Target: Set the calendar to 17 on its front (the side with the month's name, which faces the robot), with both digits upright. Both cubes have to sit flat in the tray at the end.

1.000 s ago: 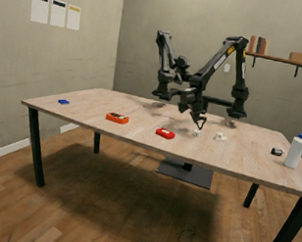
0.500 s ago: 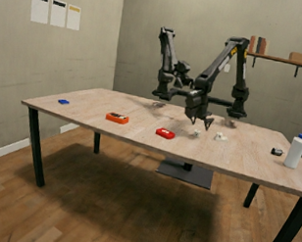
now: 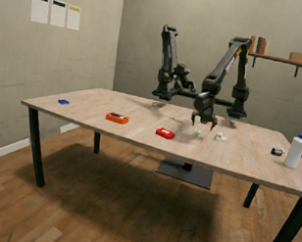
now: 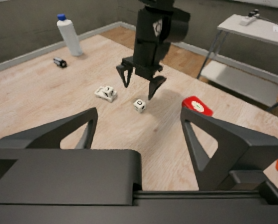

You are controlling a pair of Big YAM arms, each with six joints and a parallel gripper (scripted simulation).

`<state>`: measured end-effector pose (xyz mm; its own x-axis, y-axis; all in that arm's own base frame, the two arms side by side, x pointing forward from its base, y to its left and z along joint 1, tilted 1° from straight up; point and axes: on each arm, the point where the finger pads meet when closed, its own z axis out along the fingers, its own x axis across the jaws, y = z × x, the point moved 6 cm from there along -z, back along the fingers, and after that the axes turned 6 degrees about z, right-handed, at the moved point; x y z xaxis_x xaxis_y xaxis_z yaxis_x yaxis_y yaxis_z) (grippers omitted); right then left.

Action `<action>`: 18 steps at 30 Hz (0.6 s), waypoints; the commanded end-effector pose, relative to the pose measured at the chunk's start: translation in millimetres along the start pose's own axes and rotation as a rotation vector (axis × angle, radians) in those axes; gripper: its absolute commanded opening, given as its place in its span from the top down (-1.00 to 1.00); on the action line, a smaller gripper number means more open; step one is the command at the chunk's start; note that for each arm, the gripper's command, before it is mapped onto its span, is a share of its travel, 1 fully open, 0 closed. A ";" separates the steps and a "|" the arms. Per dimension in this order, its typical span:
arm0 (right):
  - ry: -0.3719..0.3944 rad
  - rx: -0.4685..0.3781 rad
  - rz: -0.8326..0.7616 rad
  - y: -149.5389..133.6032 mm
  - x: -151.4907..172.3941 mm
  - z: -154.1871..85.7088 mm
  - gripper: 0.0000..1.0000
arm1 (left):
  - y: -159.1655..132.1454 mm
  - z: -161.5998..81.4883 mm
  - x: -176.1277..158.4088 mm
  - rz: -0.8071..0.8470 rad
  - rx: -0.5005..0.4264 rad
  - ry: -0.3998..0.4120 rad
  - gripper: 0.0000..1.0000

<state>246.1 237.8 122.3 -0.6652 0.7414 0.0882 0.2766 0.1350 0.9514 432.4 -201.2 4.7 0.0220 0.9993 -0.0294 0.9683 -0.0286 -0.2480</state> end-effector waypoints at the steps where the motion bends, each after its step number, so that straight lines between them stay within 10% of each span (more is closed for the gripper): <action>1: 0.021 -0.032 -0.014 3.2 6.2 4.2 -1.00 | 10.1 -18.1 8.4 -0.249 -0.056 -0.047 -1.00; 18: 0.023 -0.039 -0.013 1.2 6.2 4.2 -1.00 | 18.4 -23.2 29.2 -0.681 -0.071 -0.192 -1.00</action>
<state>247.2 239.4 119.1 -0.6676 0.7392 0.0889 0.2632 0.1226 0.9569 444.5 -174.4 6.6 -0.5696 0.8214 -0.0275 0.8016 0.5478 -0.2396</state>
